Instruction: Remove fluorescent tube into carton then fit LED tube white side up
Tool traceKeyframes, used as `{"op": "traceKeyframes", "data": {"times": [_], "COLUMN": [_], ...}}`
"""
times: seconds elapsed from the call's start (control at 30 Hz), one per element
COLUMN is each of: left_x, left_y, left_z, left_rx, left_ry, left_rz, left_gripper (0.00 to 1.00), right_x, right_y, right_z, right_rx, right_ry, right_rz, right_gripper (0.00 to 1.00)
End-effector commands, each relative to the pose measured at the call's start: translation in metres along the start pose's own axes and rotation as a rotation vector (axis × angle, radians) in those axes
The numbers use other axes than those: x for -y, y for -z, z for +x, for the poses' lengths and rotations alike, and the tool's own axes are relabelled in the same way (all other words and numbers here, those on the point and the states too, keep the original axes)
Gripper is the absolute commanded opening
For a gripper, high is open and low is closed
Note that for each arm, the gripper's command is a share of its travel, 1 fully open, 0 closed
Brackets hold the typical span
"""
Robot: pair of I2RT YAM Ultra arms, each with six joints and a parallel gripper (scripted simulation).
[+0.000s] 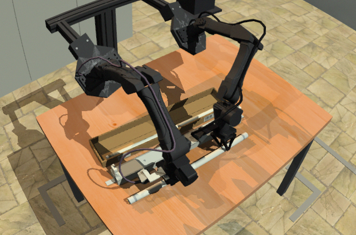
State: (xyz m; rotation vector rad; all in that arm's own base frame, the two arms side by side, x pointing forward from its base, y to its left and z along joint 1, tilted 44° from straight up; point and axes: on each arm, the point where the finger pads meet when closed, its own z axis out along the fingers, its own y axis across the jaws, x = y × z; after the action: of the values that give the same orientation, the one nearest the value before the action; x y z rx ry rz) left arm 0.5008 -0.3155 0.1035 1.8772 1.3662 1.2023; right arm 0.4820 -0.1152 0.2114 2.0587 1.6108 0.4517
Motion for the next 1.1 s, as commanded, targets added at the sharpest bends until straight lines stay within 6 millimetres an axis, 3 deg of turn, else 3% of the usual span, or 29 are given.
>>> {"op": "traceKeyframes", "data": {"times": [0.0,0.03,0.07,0.1,0.2,0.6,0.63,1.07], "left_x": [-0.02,-0.02,-0.02,-0.029,-0.012,-0.014,-0.014,-0.014], "left_y": [0.015,0.015,0.014,0.021,0.015,0.015,0.015,0.015], "left_z": [-0.014,-0.014,-0.011,-0.01,-0.014,-0.014,-0.014,-0.014], "left_rx": [0.041,0.041,0.037,0.042,0.039,0.04,0.04,0.04], "left_ry": [0.006,0.006,0.014,0.019,-0.003,0.0,0.0,0.001], "left_rz": [-0.034,-0.034,-0.038,-0.051,-0.023,-0.027,-0.027,-0.027], "left_gripper": [0.49,0.49,0.11,0.11,0.11,0.11,0.11,0.11], "right_x": [0.002,0.002,0.002,0.002,0.002,0.002,0.002,0.002], "right_y": [0.009,0.009,0.009,0.009,0.009,0.009,0.009,0.009], "right_z": [-0.001,-0.001,-0.001,-0.001,-0.001,-0.001,-0.001,-0.001], "right_rx": [0.009,0.009,0.009,0.009,0.009,0.009,0.009,0.009], "right_ry": [0.003,0.003,0.003,0.003,0.003,0.003,0.003,0.003], "right_rz": [0.001,0.001,0.001,0.001,0.001,0.001,0.001,0.001], "right_gripper": [0.11,0.11,0.11,0.11,0.11,0.11,0.49,0.49]}}
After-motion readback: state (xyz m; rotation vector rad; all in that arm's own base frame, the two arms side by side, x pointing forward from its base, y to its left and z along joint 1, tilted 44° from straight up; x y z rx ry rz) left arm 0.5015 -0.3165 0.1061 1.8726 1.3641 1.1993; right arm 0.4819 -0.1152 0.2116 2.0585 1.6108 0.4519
